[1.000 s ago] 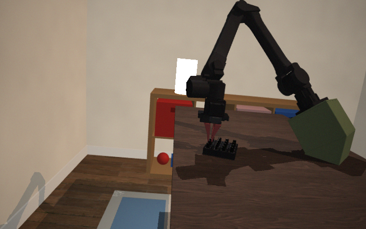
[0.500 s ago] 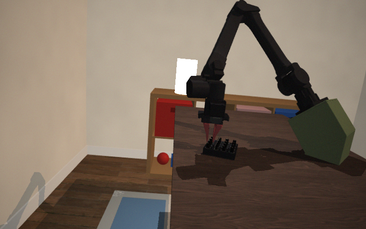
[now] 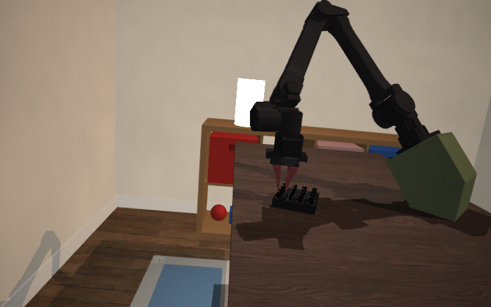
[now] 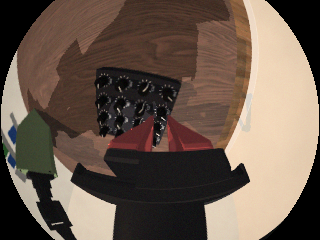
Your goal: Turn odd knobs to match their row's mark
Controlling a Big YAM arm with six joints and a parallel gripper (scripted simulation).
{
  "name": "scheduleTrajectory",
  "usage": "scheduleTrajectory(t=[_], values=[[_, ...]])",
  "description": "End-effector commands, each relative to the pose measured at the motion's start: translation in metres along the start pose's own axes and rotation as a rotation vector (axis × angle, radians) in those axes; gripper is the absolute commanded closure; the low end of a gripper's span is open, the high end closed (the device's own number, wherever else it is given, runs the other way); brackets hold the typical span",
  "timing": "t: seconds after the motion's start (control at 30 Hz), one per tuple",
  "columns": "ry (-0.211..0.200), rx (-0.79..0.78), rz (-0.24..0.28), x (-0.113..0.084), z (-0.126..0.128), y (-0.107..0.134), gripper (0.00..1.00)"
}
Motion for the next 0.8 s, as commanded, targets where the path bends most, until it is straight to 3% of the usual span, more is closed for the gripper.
scheduleTrajectory(t=[0.0, 0.33, 0.6, 0.77], values=[[0.015, 0.046, -0.012, -0.007, -0.021, 0.002, 0.82], [0.033, 0.031, -0.035, -0.044, -0.018, -0.007, 0.82], [0.032, 0.031, -0.035, -0.054, -0.017, -0.007, 0.82], [0.020, 0.017, -0.024, -0.048, -0.013, -0.010, 0.82]])
Point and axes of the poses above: the point where the finger pads meet when closed, its own x axis out along the fingers, its own z axis across the jaws, y = z × x, the point moved 9 cm from there along -x, back along the fingers, and after that the axes turned 15 degrees about x, right-handed, at the moved point
